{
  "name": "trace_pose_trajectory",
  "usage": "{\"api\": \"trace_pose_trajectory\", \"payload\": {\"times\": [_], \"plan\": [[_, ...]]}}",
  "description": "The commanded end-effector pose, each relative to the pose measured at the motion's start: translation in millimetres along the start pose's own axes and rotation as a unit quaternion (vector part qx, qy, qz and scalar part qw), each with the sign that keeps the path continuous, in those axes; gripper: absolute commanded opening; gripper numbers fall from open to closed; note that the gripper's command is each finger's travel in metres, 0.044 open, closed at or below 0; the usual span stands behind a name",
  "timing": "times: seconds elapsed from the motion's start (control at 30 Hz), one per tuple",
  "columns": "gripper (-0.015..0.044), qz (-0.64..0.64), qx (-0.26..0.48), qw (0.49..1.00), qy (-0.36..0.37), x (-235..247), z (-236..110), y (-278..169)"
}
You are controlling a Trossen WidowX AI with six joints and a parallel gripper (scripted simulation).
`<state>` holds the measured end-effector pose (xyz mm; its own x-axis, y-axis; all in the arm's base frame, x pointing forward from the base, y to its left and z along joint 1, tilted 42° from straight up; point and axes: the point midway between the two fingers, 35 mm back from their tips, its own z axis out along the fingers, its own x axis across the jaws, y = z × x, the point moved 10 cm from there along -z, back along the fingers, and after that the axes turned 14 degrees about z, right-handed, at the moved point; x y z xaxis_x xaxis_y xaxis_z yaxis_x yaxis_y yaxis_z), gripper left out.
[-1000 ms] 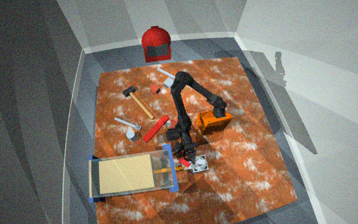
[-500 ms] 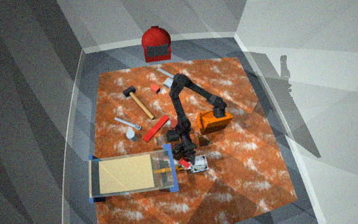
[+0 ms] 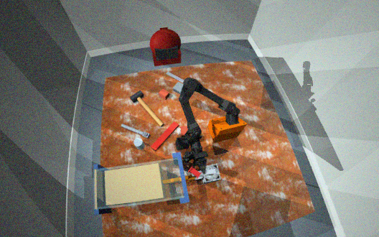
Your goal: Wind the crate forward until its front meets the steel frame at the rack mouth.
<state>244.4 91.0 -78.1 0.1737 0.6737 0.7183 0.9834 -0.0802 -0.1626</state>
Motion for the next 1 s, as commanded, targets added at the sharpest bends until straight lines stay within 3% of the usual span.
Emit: {"api": "trace_pose_trajectory", "payload": {"times": [0.0, 0.97], "plan": [[0.0000, -0.002, 0.003, 1.000, 0.006, -0.1, -1.9, 0.3], [0.0000, 0.001, -0.002, 1.000, 0.000, -11.4, -3.9, 2.1]]}}
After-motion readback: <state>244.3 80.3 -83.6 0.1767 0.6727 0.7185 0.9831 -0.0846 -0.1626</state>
